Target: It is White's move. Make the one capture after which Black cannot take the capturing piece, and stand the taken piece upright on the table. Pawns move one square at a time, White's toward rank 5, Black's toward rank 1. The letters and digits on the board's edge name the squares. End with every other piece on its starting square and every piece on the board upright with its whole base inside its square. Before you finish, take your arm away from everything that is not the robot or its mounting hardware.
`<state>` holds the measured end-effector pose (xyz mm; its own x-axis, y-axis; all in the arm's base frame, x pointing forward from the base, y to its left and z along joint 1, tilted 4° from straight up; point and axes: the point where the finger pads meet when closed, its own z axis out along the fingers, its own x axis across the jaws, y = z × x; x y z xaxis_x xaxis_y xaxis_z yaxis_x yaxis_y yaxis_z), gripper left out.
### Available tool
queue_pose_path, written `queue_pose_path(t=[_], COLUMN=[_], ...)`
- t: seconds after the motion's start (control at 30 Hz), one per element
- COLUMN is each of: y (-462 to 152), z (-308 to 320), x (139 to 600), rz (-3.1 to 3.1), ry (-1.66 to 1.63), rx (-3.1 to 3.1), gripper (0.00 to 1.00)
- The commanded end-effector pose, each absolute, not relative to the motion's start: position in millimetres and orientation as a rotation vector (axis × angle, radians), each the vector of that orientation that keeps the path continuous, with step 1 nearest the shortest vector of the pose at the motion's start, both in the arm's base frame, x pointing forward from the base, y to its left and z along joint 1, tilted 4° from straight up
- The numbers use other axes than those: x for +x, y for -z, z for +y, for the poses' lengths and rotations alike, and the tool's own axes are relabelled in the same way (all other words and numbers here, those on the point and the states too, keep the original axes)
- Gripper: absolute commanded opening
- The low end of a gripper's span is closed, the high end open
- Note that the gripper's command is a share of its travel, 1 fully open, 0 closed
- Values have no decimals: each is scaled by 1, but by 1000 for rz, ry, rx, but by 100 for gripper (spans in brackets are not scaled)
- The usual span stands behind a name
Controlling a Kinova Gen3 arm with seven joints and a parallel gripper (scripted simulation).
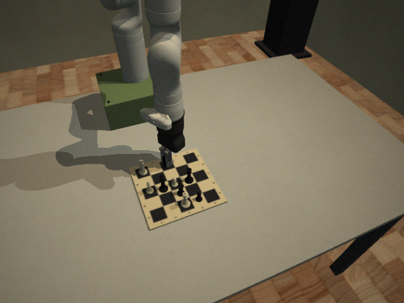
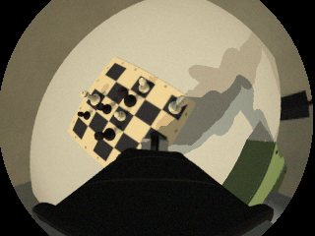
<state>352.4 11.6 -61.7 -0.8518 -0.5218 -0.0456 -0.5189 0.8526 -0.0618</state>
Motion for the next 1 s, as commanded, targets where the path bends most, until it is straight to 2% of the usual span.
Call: queue_pose_path(t=[0.0,0.97], y=[61,58], z=[12,12], x=[353,353], rz=[2964,2964], ry=[73,73], rx=[-833,-834], gripper=[0,0])
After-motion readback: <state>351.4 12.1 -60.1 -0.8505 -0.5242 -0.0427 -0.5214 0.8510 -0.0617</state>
